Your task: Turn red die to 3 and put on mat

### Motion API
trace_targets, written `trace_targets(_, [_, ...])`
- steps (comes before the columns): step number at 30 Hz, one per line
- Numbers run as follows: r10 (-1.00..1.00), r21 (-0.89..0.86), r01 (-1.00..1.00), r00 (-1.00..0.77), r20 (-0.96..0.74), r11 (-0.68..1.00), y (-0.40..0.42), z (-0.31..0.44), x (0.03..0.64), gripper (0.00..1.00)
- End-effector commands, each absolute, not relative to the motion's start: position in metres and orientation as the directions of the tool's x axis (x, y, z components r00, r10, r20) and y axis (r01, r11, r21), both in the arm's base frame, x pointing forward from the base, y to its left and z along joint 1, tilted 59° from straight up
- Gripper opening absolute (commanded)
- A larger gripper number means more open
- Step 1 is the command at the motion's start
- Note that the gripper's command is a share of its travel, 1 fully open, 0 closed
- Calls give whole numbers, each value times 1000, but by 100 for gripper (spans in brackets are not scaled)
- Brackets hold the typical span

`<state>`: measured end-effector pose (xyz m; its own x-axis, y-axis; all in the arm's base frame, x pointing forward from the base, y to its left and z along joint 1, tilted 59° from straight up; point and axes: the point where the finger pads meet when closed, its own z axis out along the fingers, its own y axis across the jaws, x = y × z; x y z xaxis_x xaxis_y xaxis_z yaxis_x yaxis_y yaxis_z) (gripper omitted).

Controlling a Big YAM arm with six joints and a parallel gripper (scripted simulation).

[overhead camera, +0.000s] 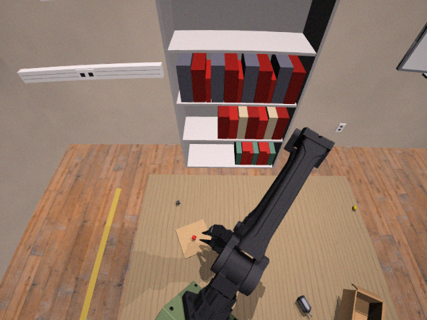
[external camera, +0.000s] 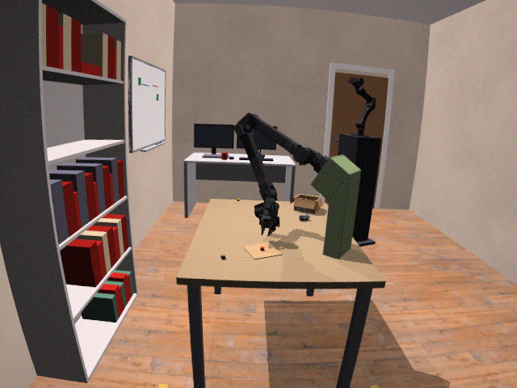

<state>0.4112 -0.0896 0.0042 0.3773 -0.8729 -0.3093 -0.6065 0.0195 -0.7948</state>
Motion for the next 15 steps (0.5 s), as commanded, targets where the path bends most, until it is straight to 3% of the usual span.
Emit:
trace_targets(1, [-864, -773, -634, 370, -343, 35, -69, 7, 389, 30])
trace_targets(15, [-869, -779, -626, 371, -328, 27, -66, 14, 389, 30])
